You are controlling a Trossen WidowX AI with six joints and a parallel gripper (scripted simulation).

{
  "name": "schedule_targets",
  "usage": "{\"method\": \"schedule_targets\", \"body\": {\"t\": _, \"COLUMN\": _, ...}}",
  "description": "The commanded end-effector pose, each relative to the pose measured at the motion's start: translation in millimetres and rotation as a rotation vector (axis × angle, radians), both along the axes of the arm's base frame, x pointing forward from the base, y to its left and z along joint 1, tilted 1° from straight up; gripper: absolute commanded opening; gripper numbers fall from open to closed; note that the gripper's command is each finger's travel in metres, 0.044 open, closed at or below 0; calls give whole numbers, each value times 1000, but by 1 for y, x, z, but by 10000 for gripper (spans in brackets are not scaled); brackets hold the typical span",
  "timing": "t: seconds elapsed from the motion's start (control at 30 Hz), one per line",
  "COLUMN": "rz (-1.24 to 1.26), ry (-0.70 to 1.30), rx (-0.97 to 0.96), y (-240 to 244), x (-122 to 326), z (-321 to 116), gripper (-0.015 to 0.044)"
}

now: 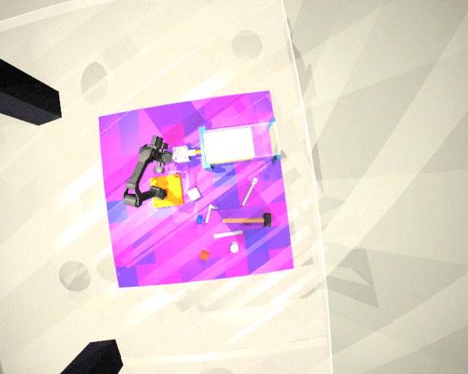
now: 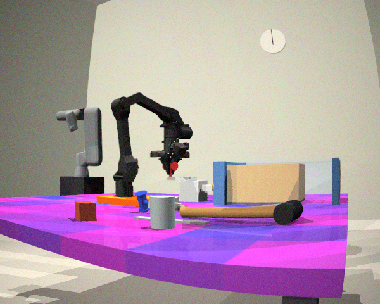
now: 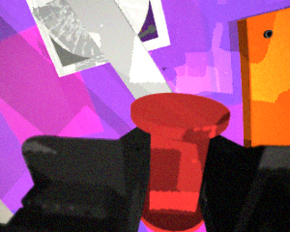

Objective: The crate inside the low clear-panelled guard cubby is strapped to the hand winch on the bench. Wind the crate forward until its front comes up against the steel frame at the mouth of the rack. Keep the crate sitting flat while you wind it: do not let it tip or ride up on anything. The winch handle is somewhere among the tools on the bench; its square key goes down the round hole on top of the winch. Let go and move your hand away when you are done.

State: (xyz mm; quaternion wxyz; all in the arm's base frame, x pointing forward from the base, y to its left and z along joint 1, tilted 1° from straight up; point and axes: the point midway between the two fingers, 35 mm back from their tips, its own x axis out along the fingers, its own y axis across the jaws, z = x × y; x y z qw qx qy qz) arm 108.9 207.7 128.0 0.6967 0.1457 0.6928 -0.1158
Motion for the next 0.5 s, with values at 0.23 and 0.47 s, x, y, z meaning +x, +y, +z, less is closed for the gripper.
{"method": "schedule_targets", "body": {"t": 0.23, "rz": -3, "ry": 1, "rx": -7, "y": -10, "x": 3, "z": 0, "gripper": 26}}
{"method": "schedule_targets", "body": {"t": 0.47, "rz": -3, "ry": 1, "rx": -7, "y": -10, "x": 3, "z": 0, "gripper": 210}}
